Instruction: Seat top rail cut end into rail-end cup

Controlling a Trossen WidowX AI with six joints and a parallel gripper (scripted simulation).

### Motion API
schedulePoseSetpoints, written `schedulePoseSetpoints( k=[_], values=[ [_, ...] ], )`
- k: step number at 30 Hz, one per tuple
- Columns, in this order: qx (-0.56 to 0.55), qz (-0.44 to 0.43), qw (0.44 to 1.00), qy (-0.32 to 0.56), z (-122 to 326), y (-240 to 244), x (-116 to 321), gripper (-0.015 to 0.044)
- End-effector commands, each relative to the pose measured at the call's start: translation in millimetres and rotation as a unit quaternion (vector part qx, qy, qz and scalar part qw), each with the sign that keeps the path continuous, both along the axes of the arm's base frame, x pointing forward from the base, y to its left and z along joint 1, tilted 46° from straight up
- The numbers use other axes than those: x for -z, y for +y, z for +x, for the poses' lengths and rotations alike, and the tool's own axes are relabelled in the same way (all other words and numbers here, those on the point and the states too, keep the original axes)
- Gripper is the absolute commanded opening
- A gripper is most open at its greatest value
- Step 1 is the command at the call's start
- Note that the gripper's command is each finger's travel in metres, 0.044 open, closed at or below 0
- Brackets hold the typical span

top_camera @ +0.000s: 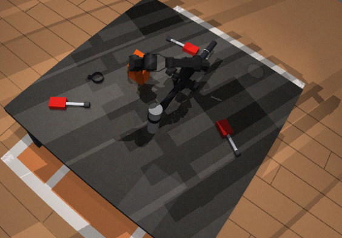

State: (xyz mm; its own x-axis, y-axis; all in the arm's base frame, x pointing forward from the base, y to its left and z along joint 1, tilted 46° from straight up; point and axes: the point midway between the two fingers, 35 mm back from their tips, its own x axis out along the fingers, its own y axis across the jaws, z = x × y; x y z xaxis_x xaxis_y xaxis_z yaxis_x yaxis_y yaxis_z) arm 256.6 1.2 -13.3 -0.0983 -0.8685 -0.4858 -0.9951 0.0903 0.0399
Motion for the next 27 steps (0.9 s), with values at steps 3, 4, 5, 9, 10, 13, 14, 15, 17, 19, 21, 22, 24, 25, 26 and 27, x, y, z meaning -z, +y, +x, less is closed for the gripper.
schedulePoseSetpoints(
  k=[3,4,5,9,10,13,14,15,17,19,21,22,24,25,26,27],
  values=[
    [0.0,0.0,1.0,0.0,0,0,0,0.0],
    [0.0,0.0,1.0,0.0,0,-1,-1,0.0],
    [0.0,0.0,1.0,0.0,0,-1,-1,0.0],
    [0.0,0.0,1.0,0.0,1,-3,-4,0.0],
    [0.0,0.0,1.0,0.0,1,-4,-5,0.0],
    [0.0,0.0,1.0,0.0,1,-5,-7,0.0],
    [0.0,0.0,1.0,0.0,1,-6,-7,0.0],
    [0.0,0.0,1.0,0.0,2,-6,-8,0.0],
    [0.0,0.0,1.0,0.0,2,-7,-10,0.0],
    [0.0,0.0,1.0,0.0,2,-8,-11,0.0],
    [0.0,0.0,1.0,0.0,2,-9,-12,0.0],
    [0.0,0.0,1.0,0.0,3,-9,-13,0.0],
    [0.0,0.0,1.0,0.0,3,-10,-15,0.0],
    [0.0,0.0,1.0,0.0,3,-11,-15,0.0],
    [0.0,0.0,1.0,0.0,3,-11,-16,0.0],
    [0.0,0.0,1.0,0.0,3,-12,-16,0.0]
  ],
)
